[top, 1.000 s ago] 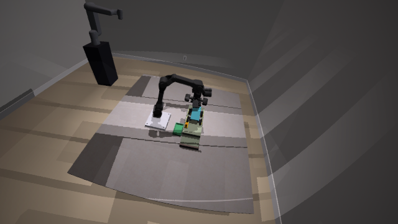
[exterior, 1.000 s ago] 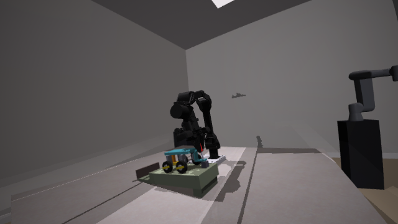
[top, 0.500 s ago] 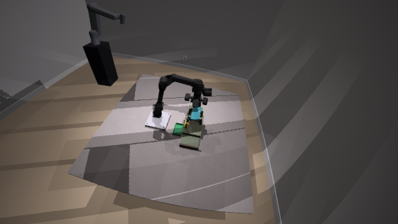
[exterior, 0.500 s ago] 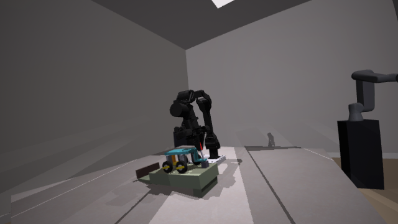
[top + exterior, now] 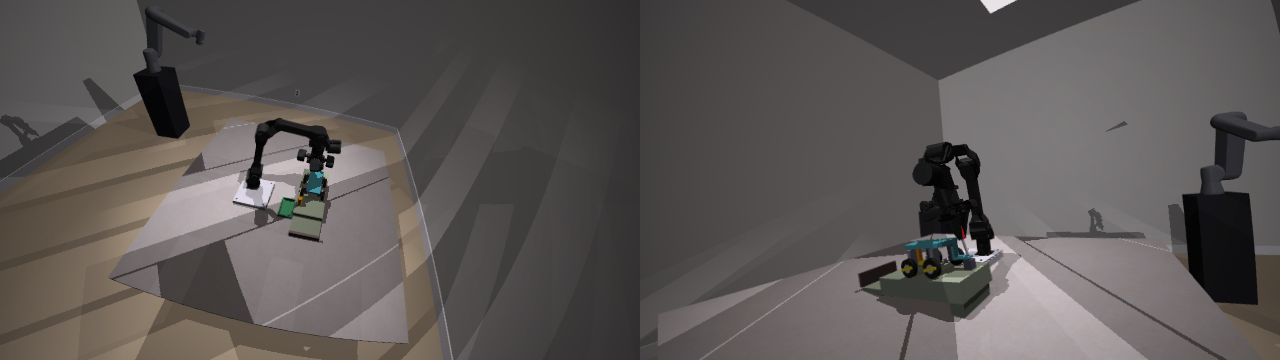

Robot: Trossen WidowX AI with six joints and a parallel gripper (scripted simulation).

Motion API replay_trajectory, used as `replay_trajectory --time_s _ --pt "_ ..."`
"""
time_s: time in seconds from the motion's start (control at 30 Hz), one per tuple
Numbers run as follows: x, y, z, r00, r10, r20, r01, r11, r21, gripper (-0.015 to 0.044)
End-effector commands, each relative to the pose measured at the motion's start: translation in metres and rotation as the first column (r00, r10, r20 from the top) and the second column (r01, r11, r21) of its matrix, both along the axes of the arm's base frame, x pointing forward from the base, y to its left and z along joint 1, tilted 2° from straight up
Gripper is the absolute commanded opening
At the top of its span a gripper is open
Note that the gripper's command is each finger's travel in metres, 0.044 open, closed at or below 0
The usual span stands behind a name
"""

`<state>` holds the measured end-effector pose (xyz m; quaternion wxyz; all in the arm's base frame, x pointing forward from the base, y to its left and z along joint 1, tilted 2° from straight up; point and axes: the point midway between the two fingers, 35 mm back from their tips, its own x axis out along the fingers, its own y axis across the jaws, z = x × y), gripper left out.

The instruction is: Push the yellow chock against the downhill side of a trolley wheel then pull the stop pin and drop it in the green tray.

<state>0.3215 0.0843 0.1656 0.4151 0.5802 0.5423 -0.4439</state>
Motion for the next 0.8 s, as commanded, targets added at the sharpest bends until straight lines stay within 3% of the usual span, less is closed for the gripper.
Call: replay_trajectory --time_s 0.0,0.77 --pt "0.001 0.001 0.005 1.0 0.005 0.009 -0.005 1.0 0.005 0.0" --pt "0.002 0.022 0.013 1.0 0.005 0.009 -0.005 1.0 0.007 0.0"
